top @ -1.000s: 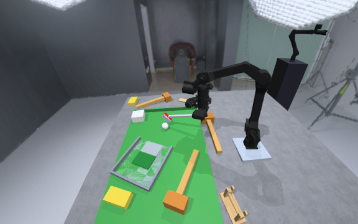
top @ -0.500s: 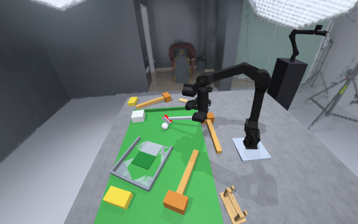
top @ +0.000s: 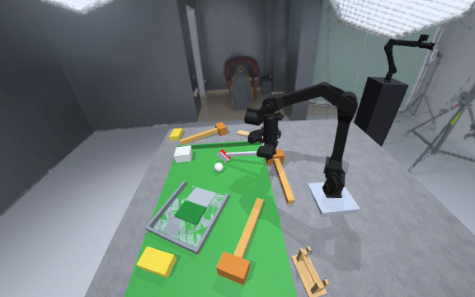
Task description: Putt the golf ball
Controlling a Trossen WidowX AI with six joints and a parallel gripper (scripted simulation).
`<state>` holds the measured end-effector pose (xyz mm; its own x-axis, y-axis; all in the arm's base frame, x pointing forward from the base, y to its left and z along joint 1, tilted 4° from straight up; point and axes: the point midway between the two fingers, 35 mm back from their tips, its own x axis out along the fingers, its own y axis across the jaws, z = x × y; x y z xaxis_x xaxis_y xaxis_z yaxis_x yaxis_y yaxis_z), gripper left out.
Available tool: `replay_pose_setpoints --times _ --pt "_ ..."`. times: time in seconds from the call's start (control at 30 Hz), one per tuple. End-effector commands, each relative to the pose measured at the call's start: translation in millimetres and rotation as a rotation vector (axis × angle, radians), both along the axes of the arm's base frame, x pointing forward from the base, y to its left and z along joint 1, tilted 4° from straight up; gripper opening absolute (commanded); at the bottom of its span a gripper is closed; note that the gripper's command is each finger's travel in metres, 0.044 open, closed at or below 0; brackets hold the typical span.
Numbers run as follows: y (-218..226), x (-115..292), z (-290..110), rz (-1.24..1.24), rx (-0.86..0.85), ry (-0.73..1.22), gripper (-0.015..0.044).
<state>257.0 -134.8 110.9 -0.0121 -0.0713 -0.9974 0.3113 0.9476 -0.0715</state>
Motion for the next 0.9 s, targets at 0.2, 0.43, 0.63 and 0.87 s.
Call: replay_pose_setpoints --times 0.2,0.43,0.63,0.87 --pt "15 9 -1 -0.001 0.0 -0.001 0.0" --pt "107 39 -8 0.004 0.005 -0.008 0.0" --pt "127 42 -8 0.005 0.005 -0.009 0.0" --pt "128 44 14 0.005 0.005 -0.009 0.0"
